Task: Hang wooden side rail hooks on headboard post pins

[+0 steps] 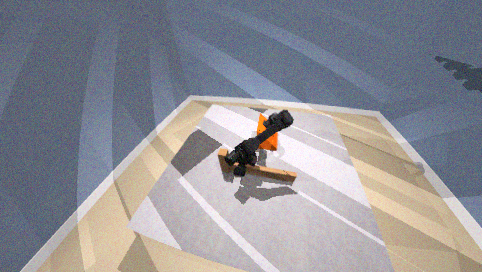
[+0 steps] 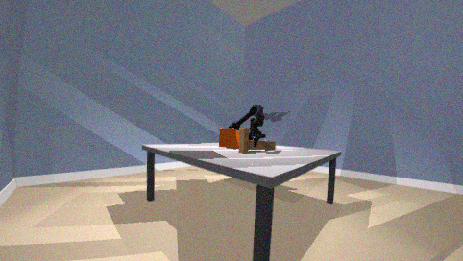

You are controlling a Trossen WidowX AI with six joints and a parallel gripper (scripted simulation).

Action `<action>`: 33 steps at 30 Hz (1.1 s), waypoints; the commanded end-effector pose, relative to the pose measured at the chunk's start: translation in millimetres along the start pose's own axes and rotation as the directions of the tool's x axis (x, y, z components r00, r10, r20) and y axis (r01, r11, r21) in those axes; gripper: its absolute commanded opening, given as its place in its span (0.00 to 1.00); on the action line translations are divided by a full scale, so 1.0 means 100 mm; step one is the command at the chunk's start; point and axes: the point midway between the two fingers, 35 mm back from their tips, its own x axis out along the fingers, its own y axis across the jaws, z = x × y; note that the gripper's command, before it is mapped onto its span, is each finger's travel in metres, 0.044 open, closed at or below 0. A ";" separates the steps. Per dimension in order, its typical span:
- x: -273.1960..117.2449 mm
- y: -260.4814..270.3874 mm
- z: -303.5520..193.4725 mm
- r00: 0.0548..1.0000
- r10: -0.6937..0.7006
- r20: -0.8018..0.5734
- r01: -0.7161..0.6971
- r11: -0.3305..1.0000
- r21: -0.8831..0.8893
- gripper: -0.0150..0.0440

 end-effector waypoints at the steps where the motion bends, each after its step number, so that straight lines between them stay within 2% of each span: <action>1: -0.03 0.00 -0.03 1.000 -0.006 -0.004 0.006 1.000 0.000 0.25; 33: 0.02 0.00 -0.03 1.000 -0.006 -0.004 0.006 1.000 0.000 0.25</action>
